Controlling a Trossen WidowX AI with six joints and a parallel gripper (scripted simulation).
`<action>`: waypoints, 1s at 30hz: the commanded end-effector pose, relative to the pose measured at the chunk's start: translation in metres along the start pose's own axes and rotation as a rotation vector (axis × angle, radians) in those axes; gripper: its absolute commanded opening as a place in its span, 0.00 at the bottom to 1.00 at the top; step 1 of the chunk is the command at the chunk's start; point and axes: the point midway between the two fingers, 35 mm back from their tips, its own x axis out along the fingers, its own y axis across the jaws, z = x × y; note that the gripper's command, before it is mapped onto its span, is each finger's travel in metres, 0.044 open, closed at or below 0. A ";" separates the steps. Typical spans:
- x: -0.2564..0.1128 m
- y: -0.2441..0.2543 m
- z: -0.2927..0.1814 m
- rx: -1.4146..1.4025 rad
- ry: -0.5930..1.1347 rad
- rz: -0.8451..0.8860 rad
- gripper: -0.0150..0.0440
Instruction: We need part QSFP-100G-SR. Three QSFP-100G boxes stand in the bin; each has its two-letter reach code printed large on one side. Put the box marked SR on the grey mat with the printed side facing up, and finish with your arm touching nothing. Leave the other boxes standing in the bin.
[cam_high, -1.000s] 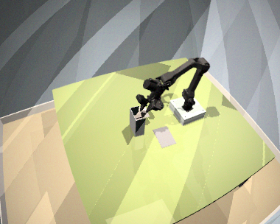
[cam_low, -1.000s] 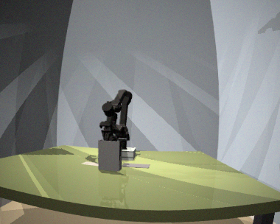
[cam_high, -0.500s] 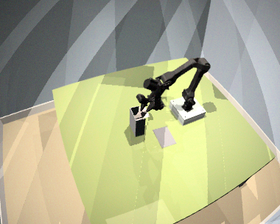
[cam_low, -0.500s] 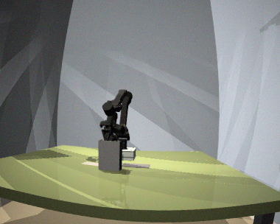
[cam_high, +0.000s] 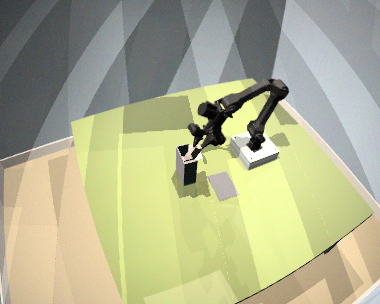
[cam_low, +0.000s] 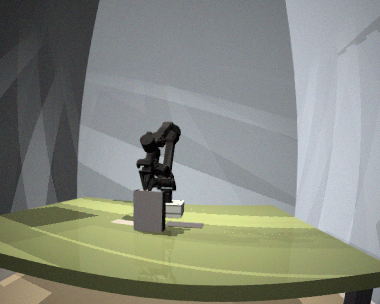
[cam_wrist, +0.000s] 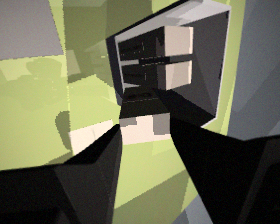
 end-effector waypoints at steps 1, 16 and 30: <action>-0.006 0.000 0.000 -0.004 0.000 -0.001 0.51; -0.021 0.004 0.000 -0.004 0.000 0.000 0.51; -0.034 0.023 -0.001 -0.004 0.001 0.001 0.51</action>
